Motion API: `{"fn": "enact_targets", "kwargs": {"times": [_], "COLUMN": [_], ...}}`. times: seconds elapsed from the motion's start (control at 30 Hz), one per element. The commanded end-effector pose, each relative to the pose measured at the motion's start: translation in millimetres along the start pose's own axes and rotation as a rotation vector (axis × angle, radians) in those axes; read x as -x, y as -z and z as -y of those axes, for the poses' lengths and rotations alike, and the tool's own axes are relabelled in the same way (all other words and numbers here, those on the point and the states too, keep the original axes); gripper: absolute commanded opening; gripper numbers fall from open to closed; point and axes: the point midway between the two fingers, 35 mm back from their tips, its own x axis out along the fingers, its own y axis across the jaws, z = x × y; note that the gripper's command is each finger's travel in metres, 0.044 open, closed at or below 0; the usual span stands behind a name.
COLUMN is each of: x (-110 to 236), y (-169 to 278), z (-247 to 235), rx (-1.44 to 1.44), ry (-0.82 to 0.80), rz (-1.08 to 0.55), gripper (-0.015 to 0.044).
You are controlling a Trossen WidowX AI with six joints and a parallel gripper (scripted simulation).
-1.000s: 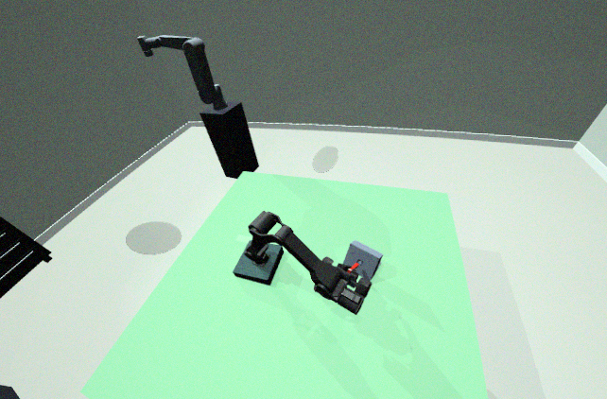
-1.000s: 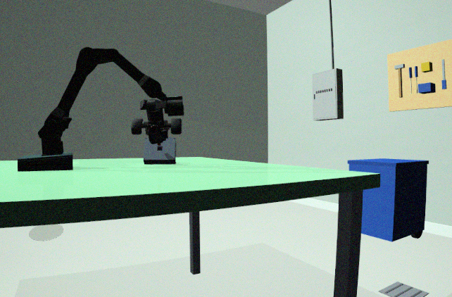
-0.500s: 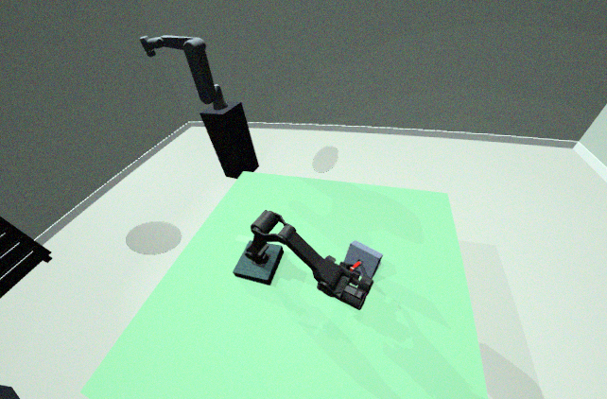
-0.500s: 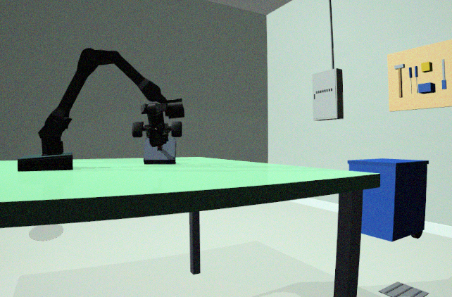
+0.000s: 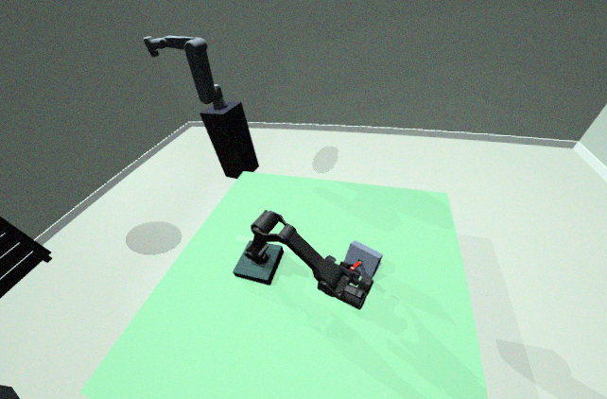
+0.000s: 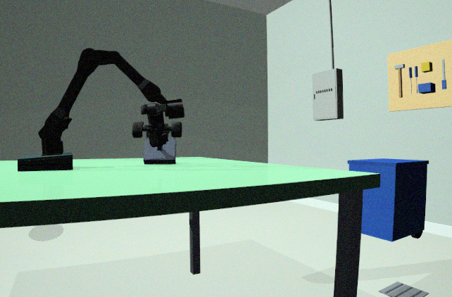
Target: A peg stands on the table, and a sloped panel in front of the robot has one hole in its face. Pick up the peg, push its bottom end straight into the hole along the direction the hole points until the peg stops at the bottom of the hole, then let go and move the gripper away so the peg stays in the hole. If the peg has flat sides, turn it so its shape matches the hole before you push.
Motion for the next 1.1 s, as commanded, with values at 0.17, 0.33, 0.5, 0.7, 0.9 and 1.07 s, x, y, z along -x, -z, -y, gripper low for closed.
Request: {"fn": "enact_targets", "kwargs": {"times": [0.17,0.33,0.5,0.7,0.9,1.07], "x": [-2,-5,-8,-12,-16,-20], "y": [0,0,0,0,0,0], "z": [1,1,2,2,2,2], "rx": [0.005,0.005,0.004,0.004,0.004,0.004], "ry": [0.0,0.0,0.0,0.0,0.0,0.0], "rz": [0.0,0.0,0.0,-0.001,-0.001,-0.001], "gripper": [0.0,0.0,0.0,0.0,0.0,0.0]}}
